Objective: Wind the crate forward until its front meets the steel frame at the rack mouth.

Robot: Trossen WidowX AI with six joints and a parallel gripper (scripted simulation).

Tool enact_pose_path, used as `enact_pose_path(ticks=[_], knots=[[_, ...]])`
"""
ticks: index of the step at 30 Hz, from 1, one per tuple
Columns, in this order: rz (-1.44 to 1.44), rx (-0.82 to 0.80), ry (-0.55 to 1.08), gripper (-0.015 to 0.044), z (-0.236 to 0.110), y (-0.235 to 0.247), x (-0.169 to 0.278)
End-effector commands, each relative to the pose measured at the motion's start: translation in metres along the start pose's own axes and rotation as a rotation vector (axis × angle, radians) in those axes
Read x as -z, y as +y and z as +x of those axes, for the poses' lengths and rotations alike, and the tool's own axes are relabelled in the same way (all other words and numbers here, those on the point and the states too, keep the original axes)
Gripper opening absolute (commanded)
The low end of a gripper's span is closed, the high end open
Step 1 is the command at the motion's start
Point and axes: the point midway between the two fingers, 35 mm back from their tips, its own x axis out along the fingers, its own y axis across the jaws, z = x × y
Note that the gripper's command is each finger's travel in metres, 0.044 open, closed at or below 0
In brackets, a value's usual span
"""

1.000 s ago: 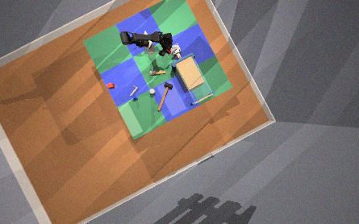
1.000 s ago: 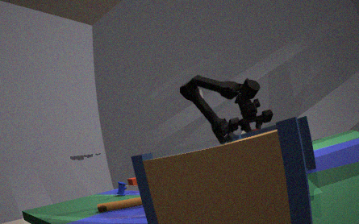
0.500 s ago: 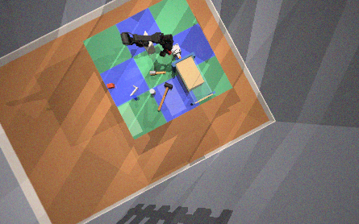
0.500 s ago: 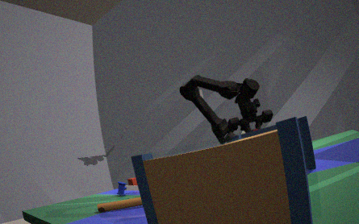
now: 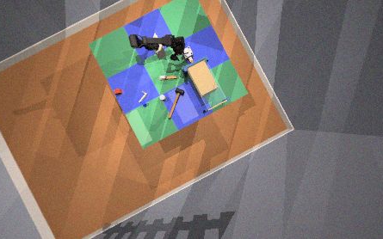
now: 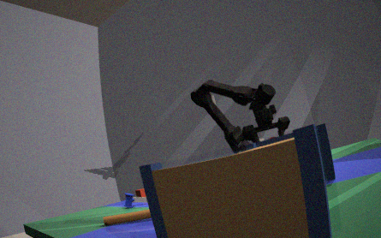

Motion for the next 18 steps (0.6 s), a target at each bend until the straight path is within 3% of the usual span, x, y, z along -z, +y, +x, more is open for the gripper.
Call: enact_pose_path(ticks=[1, 9, 15, 18], knots=[[0.001, 0.004, -0.003, 0.0440, -0.002, -0.001, -0.002], [0.000, -0.001, 0.000, 0.0440, -0.059, 0.000, -0.025], [0.000, -0.001, 0.000, 0.0440, -0.063, 0.000, -0.025], [-0.001, -0.004, 0.001, 0.0440, -0.084, 0.000, -0.021]])
